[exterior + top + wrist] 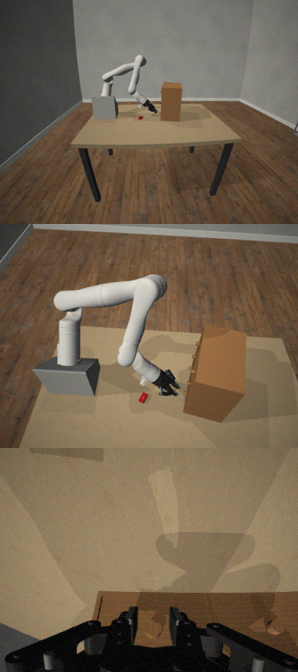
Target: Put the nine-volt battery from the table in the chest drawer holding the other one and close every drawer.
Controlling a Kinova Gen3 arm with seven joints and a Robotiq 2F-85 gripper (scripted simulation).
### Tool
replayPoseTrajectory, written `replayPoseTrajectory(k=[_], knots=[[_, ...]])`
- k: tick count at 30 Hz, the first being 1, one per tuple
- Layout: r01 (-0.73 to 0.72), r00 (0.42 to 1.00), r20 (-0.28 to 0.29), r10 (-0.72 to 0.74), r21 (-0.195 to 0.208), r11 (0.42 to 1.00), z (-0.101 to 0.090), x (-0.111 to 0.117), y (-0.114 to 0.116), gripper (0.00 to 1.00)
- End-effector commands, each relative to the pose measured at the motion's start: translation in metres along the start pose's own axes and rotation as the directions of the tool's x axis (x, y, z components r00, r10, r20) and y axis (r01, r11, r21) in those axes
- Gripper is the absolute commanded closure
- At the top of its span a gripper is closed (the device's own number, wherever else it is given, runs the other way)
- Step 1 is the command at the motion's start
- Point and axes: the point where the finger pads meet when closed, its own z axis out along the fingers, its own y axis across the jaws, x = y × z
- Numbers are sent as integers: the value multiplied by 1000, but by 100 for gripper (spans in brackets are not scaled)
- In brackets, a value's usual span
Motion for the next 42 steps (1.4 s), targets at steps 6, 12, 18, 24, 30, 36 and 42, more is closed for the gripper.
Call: replayPoseTrajectory(k=[6,12,18,24,30,36,42], knots=[[0,1000,2,0,0,1000,0,-1,0,67],[0,1000,2,0,0,1000,0,-1,0,67],[0,1000,2,0,0,1000,0,-2,0,67],[0,1000,2,0,0,1000,3,-4,0,67],[0,1000,2,0,0,1000,9,-9,0,67],[0,1000,2,0,0,1000,17,-16,0,67],[0,1000,2,0,0,1000,22,-20,0,67]])
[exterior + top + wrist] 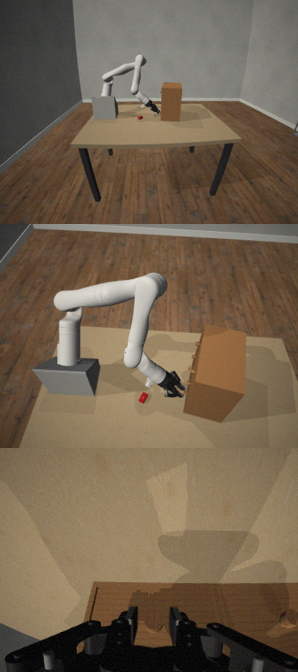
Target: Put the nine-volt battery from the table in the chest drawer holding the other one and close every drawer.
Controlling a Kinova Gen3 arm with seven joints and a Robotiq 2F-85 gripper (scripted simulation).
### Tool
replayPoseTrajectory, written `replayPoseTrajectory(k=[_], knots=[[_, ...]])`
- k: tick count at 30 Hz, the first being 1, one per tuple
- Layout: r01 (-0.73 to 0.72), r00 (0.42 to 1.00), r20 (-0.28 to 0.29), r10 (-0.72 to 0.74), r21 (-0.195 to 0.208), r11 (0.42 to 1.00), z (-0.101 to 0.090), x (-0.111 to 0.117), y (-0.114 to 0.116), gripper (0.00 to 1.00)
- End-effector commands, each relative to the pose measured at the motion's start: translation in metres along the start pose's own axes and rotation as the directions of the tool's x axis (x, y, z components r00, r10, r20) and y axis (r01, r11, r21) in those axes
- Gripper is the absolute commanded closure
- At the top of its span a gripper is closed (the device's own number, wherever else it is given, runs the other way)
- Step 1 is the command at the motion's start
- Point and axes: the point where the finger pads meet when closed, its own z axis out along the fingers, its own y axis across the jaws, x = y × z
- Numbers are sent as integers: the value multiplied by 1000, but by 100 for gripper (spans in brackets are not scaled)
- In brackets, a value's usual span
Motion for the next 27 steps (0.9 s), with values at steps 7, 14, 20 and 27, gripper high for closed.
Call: replayPoseTrajectory(k=[7,14,20,27], knots=[[2,1000,5,-2,-1,1000,6,-7,0,67],[2,1000,5,-2,-1,1000,6,-7,0,67],[2,1000,5,-2,-1,1000,6,-7,0,67],[2,1000,5,-2,-1,1000,6,-7,0,67]])
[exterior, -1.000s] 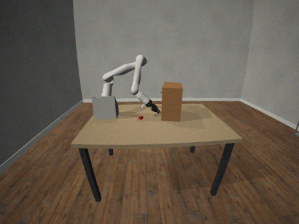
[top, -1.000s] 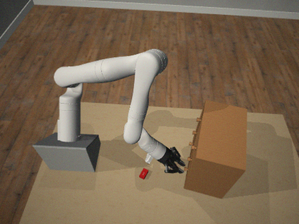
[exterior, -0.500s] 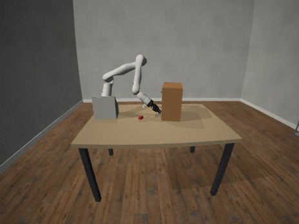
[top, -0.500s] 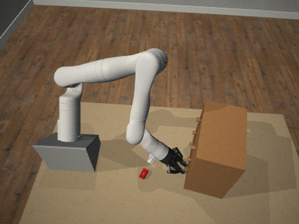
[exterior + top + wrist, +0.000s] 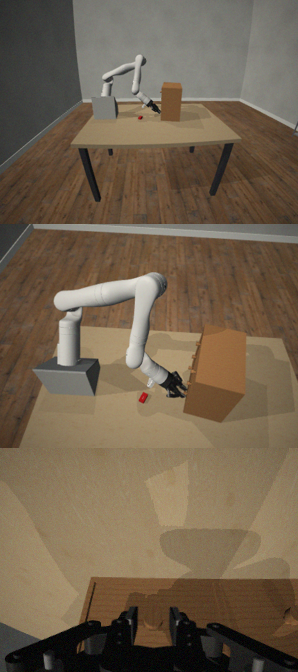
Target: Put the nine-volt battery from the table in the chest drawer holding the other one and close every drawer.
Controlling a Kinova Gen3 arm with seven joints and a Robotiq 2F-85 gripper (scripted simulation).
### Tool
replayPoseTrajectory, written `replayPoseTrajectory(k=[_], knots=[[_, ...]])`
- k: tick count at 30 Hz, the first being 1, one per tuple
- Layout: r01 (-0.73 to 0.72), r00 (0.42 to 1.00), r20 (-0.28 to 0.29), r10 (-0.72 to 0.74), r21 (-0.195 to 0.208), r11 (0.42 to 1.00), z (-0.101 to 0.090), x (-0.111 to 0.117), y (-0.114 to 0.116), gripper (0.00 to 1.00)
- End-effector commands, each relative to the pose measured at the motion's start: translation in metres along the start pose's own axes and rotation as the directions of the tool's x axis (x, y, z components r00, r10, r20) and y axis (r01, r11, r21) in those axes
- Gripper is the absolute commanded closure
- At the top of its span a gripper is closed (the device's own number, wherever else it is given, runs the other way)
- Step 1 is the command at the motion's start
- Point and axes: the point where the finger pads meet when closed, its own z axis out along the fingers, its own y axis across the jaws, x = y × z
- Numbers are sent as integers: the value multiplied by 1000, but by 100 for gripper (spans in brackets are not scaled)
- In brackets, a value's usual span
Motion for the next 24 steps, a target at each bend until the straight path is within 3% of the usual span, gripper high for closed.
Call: replayPoseTrajectory(k=[1,6,7,24], knots=[[0,1000,2,0,0,1000,0,-1,0,67],[0,1000,2,0,0,1000,0,-1,0,67],[0,1000,2,0,0,1000,0,-1,0,87],[0,1000,2,0,0,1000,0,-1,0,87]])
